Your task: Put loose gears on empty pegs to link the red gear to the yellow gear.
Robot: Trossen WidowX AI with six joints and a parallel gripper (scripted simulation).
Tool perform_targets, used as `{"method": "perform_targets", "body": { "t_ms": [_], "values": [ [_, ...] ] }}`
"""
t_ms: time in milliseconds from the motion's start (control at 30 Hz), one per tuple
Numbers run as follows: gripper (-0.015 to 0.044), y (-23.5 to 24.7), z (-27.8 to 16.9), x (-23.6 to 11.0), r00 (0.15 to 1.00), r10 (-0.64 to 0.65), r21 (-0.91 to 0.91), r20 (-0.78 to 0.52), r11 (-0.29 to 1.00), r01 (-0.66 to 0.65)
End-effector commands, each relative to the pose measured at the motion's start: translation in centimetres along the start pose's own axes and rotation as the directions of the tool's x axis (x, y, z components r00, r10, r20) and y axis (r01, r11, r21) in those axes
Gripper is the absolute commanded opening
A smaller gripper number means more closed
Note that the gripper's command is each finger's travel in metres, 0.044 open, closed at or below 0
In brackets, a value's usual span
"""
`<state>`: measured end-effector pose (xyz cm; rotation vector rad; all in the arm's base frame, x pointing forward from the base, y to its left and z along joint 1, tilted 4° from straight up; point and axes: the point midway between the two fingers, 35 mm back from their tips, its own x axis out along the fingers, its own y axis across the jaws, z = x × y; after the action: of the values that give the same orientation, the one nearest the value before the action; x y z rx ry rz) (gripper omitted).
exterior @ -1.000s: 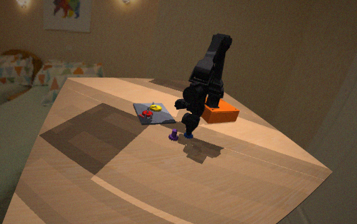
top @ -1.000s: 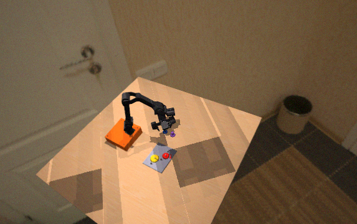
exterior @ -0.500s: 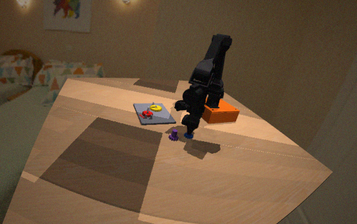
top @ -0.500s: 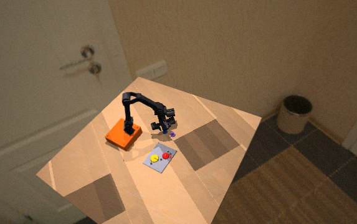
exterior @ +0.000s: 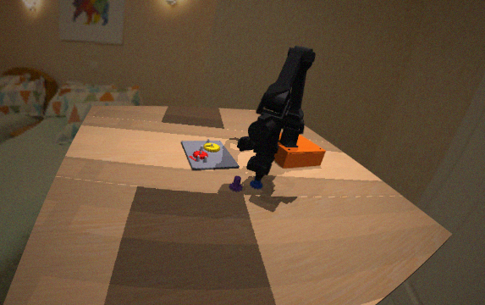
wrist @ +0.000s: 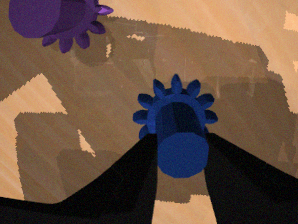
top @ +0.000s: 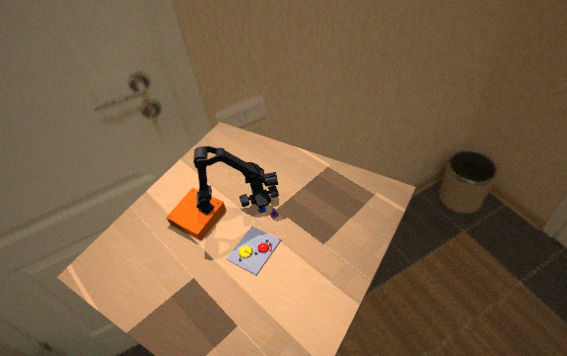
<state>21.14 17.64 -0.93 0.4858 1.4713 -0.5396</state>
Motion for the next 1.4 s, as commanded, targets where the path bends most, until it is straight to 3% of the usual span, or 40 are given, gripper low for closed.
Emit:
{"method": "perform_targets", "body": {
  "t_ms": [0,1367],
  "values": [
    [0.0,0.2,0.1,-0.5,1.0,-0.001,-0.002,0.006,1.0,0.001],
    [0.0,1.0,0.3,-11.1,1.0,0.0,-0.002,0.006,1.0,0.0]
  ]
}}
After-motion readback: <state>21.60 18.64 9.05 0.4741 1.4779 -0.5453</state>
